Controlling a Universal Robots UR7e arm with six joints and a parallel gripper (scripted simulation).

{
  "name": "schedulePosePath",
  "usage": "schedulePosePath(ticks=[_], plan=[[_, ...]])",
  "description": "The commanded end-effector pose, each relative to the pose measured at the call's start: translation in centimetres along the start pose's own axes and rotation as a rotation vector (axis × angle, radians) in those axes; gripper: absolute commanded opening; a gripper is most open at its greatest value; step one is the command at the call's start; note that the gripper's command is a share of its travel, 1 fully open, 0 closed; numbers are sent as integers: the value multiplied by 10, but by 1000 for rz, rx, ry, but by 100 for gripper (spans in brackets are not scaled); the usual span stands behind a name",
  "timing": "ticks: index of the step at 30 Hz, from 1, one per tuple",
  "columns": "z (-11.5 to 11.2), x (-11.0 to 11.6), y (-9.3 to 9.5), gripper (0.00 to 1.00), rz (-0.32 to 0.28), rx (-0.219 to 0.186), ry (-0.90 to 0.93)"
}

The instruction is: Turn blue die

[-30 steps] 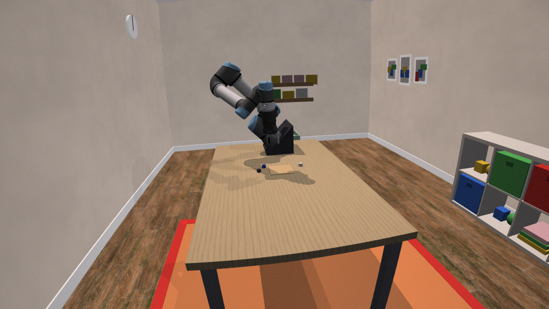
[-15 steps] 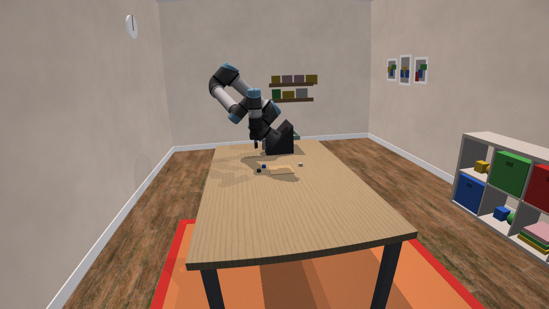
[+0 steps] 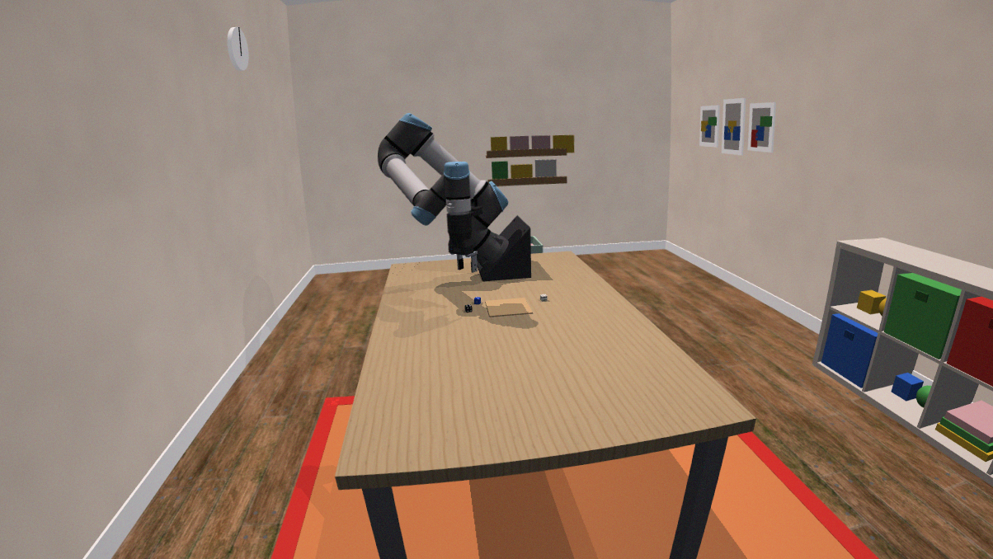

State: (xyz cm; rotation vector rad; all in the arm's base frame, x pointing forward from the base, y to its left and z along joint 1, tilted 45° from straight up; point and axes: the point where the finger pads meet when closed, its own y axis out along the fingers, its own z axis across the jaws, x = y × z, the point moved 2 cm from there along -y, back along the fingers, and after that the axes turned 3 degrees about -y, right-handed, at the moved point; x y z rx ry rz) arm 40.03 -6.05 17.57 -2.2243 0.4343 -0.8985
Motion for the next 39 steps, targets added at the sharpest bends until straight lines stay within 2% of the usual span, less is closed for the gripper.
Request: schedulePosePath(ticks=[1,8,13,23,25,33,39], plan=[[-1,0,1,100,0,-1,1],[-1,0,3,100,0,-1,1],[-1,0,13,100,1,-1,1],[-2,-1,55,100,1,-1,1],[-2,-1,55,100,1,-1,1],[-2,-1,90,100,1,-1,1],[-2,-1,106,100,1,-1,1]])
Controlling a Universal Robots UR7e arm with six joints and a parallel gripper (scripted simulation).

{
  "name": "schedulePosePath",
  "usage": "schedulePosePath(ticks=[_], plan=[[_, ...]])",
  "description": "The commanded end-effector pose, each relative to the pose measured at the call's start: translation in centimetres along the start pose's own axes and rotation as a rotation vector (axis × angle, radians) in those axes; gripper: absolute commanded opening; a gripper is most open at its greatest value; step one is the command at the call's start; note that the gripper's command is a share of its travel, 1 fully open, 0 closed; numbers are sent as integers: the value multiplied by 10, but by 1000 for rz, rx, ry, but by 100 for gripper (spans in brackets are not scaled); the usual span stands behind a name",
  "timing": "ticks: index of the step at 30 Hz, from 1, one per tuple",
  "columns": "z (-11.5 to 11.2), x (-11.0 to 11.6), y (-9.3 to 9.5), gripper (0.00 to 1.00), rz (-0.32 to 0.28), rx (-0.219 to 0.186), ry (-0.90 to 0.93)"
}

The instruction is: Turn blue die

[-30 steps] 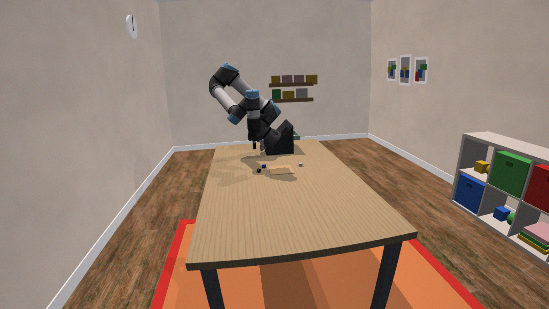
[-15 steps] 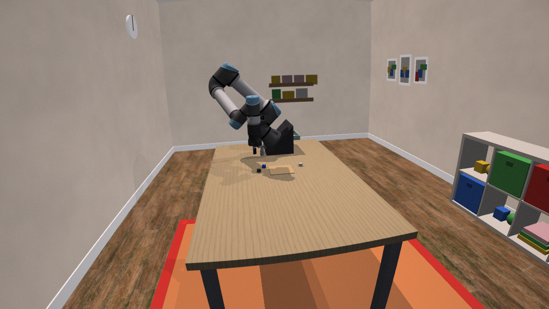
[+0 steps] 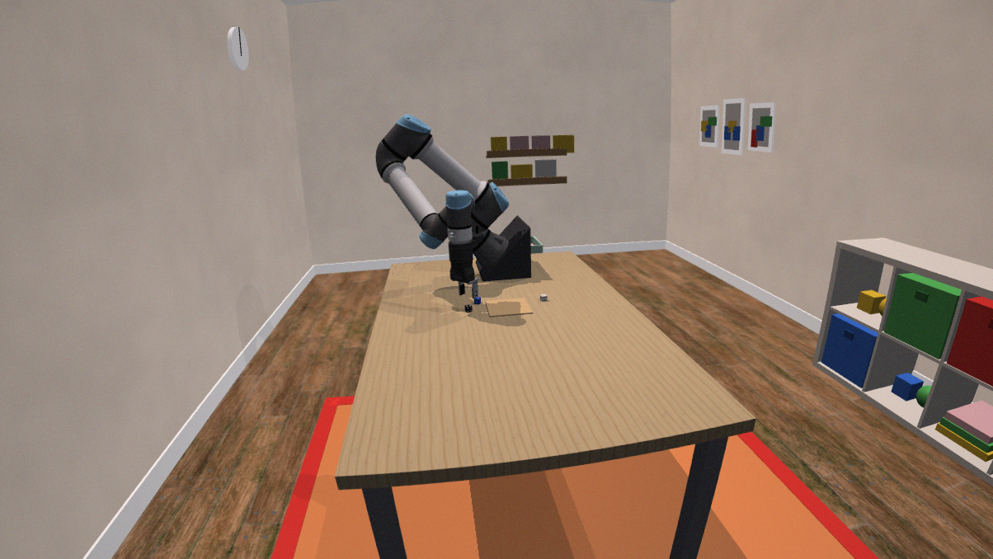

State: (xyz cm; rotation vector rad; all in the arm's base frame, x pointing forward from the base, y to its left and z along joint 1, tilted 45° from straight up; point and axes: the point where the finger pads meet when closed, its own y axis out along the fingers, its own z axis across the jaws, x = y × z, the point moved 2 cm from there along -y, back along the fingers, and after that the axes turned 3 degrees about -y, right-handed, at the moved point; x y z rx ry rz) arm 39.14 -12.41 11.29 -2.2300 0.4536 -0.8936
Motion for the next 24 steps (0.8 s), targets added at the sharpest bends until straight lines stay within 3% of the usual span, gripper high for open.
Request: schedulePosePath(ticks=[1,24], plan=[[2,2,18,100,-11,11,-1],[2,2,22,100,-11,11,-1]])
